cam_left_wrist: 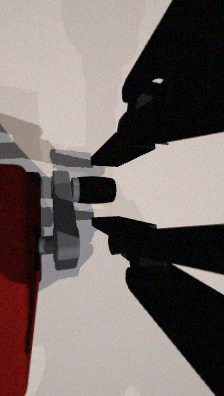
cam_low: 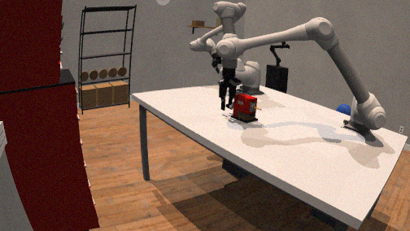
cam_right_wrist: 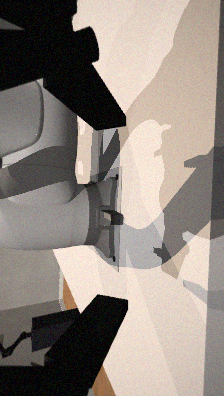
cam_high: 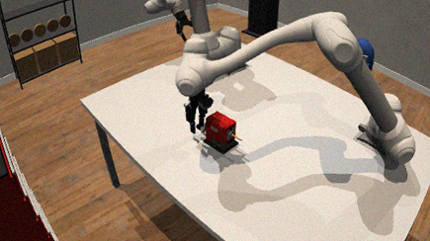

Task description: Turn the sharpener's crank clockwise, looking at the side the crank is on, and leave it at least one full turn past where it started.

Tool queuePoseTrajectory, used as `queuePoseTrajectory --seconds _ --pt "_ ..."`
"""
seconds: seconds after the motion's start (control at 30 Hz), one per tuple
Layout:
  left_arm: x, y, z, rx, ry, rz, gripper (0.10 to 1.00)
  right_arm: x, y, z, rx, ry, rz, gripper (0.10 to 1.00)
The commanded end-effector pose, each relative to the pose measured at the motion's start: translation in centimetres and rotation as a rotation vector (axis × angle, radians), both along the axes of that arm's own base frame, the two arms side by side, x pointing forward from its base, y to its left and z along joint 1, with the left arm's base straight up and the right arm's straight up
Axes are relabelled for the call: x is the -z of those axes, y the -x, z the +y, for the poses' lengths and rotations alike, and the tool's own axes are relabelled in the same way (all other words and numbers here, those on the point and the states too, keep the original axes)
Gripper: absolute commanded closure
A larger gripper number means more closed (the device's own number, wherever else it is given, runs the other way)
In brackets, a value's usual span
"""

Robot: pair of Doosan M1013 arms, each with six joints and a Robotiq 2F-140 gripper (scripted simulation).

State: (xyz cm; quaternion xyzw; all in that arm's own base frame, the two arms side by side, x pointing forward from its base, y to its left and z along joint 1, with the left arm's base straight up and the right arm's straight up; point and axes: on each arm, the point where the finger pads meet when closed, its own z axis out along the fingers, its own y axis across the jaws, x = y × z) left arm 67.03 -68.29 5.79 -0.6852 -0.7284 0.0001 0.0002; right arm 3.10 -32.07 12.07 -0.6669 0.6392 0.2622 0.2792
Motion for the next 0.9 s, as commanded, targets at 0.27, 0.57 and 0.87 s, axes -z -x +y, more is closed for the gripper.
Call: queuePoseTrajectory --seconds 0.27,0.57,0.87 --pt "-0.06 -0.04 -0.03 0.0 0.001 -0.002 0.711 -0.03 -0.01 -0.02 0.0 0.001 0.0 0.098" --pt "-0.06 -0.04 -0.03 0.0 0.001 -0.002 0.711 -0.03 -0.01 -0.02 0.0 0.001 0.0 0.098" --pt "-0.06 -0.04 -0.03 0.0 0.001 -0.002 0.999 -0.03 -0.01 -0.02 0.0 0.001 0.0 0.098"
